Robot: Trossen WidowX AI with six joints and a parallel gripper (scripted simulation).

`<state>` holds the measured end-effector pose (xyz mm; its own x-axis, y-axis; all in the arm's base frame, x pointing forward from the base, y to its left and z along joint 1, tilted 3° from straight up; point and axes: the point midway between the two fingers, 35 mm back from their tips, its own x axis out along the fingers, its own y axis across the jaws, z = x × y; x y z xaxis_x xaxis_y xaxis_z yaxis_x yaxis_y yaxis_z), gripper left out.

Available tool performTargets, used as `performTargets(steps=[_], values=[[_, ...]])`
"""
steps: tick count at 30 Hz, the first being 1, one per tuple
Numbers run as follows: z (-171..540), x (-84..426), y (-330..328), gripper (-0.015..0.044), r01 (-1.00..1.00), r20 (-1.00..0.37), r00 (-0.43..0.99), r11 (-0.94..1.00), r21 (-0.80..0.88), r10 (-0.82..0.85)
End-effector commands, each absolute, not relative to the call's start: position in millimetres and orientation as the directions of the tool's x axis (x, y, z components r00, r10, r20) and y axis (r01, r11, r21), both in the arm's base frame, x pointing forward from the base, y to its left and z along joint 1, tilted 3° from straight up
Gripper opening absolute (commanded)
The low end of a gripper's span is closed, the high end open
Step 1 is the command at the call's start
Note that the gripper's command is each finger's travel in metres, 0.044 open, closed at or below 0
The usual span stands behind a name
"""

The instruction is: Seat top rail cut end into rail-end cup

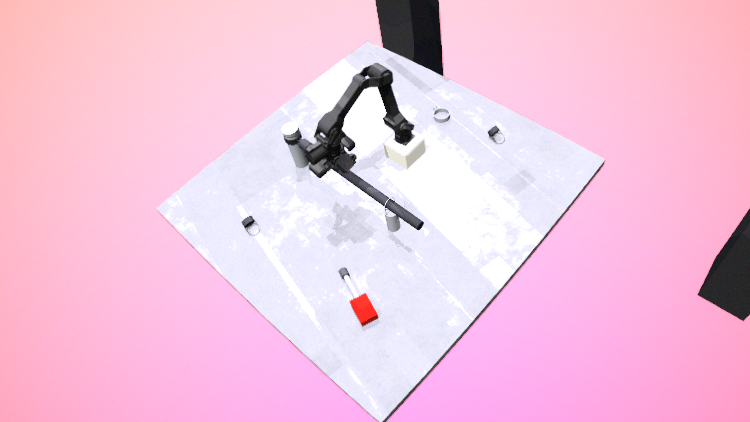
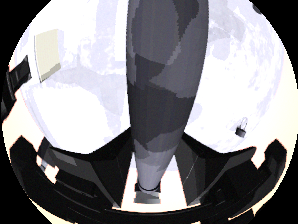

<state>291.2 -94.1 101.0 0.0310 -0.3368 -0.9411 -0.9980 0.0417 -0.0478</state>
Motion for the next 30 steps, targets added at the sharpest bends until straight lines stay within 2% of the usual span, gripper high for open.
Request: performTargets(steps=[1,30], values=[[102.6,291.0,-97.6,0.0000,-0.998,-0.936,0.032,0.043,-0.050,-0.351],[101.9,291.6,-96.2,0.0000,-0.998,-0.940,0.031,0.040,-0.048,-0.339]])
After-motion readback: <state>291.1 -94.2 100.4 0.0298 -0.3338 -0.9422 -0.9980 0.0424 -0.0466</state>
